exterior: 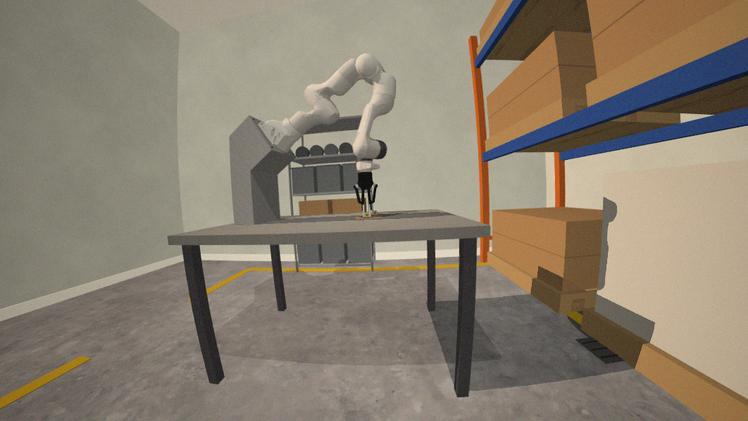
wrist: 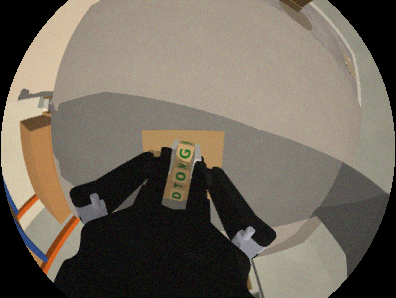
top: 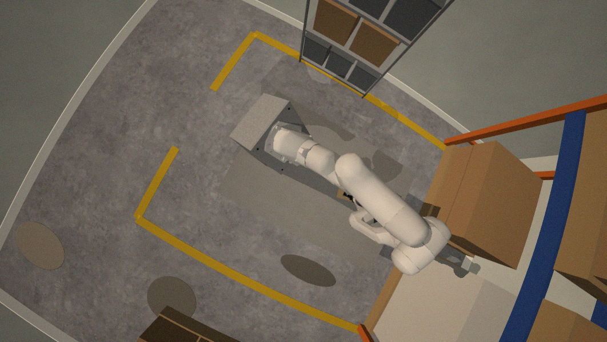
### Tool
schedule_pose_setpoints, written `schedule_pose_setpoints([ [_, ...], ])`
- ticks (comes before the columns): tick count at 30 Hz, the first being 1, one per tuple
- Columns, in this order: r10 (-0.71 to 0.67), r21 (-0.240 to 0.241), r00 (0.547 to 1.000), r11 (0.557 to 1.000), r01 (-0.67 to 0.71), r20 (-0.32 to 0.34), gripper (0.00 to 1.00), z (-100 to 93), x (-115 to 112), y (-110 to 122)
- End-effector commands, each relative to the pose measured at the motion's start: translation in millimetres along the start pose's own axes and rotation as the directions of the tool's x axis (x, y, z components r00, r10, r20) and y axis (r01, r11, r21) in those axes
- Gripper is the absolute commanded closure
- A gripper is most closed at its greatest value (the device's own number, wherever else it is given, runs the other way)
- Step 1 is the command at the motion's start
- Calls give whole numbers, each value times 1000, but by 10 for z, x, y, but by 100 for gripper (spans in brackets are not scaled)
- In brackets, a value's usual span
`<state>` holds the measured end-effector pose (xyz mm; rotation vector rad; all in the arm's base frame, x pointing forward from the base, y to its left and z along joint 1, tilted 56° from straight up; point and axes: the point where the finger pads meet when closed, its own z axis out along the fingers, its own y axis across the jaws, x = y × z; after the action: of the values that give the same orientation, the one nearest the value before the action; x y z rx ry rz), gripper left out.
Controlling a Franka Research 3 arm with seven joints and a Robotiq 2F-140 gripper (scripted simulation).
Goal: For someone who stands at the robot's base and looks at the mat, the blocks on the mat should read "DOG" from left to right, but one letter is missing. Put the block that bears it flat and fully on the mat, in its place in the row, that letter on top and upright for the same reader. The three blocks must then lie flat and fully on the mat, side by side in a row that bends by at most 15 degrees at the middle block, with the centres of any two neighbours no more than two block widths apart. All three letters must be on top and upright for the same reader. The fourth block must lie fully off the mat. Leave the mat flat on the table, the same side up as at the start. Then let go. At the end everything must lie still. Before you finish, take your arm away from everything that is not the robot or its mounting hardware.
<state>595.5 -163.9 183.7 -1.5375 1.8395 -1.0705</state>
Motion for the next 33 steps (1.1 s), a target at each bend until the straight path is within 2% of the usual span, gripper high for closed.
schedule_pose_setpoints([
  [1,4,1,1000,1000,-4,-2,87,2,3,3],
  [33,4,1,1000,1000,-4,-2,87,31,4,3],
])
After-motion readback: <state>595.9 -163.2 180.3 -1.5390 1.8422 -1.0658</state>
